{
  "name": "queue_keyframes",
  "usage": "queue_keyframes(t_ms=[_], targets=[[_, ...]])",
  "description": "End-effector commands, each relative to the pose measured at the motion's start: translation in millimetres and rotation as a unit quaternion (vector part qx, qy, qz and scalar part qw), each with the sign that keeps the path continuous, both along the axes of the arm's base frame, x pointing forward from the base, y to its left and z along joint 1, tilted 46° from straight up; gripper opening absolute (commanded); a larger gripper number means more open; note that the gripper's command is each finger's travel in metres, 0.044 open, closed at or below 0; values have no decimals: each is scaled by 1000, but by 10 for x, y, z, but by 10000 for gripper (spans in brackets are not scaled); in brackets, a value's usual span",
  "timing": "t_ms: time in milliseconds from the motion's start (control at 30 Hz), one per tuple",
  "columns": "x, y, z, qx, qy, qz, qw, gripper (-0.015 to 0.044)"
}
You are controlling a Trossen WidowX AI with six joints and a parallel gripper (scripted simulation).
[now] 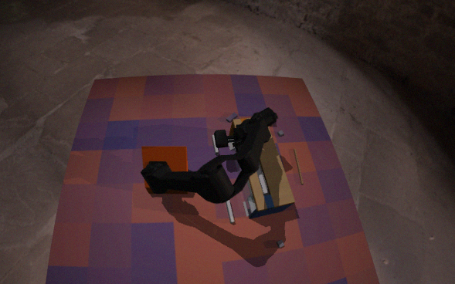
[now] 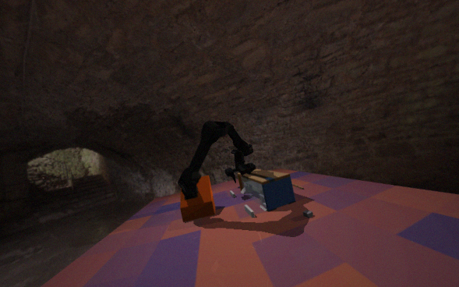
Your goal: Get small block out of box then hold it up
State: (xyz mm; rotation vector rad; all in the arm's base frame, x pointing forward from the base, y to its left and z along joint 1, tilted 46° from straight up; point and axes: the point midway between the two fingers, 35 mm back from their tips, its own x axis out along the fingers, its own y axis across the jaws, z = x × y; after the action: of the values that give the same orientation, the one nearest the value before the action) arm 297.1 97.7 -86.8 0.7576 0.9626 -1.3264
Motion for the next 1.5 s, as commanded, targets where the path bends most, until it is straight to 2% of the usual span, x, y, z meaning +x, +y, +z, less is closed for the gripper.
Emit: queue_keyframes(t_ms=[0,200,433,567,600,700,800,967,1167,1300,1467], targets=[[-6,73,-79,3,-1,-4,1000,400],[-12,132,-102,3,-1,-4,1000,400],[-40,543,327,2,2,1,1000,400],[-22,554,311,5,-4,9,1000,400],[-25,556,309,4,0,17,1000,374],[-58,581,291,-5,49,134,990,295],[-100,614,268,-20,113,279,953,285],[-165,666,233,-47,221,498,837,285],[-235,727,199,-83,341,703,618,285],[-282,767,179,-103,408,791,445,285],[-321,800,165,-117,456,835,286,285]])
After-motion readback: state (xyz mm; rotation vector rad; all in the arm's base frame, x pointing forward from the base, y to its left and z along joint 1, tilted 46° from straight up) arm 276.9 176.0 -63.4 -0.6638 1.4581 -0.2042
